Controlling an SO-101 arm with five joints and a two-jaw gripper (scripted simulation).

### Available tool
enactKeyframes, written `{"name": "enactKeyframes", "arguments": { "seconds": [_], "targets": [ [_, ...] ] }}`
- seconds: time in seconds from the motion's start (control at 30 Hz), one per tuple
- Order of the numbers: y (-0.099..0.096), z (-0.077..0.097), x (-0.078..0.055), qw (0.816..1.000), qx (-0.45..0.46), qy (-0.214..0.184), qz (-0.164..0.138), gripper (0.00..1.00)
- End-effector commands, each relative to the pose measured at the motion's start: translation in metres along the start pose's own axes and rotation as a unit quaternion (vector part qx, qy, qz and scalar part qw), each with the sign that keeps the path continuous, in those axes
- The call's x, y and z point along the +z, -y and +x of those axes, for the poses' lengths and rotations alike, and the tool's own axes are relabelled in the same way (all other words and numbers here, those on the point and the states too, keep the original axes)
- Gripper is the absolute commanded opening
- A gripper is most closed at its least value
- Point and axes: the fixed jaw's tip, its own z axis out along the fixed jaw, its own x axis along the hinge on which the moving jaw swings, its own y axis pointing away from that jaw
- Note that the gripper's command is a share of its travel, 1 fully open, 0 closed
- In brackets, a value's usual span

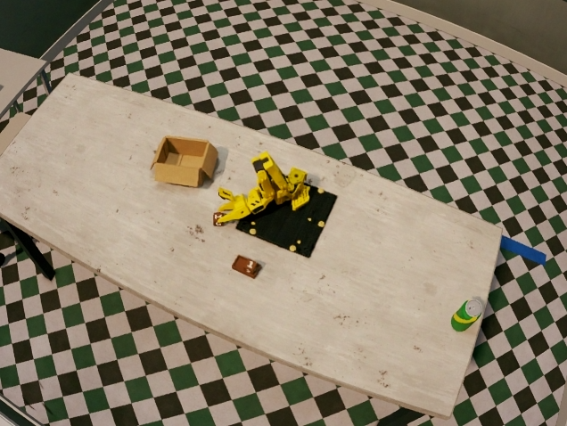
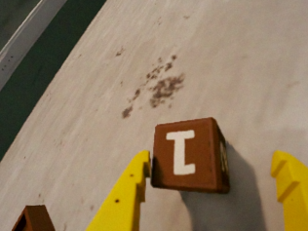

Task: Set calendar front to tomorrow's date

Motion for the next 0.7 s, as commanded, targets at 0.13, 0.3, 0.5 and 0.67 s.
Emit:
{"name": "enactKeyframes", "arguments": {
  "seconds": [0.13, 0.3, 0.5, 0.67],
  "targets": [
    [-0.0031, -0.0033, -0.0065, 0.994, 0.104, 0.005, -0.01, 0.36],
    [-0.0031, -0.0033, -0.0065, 0.994, 0.104, 0.005, -0.01, 0.36],
    [-0.0036, -0.0042, -0.0065, 0.994, 0.104, 0.007, -0.012, 0.36],
    [-0.0064, -0.0087, -0.0064, 0.994, 0.102, 0.016, -0.023, 0.36]
  ]
}}
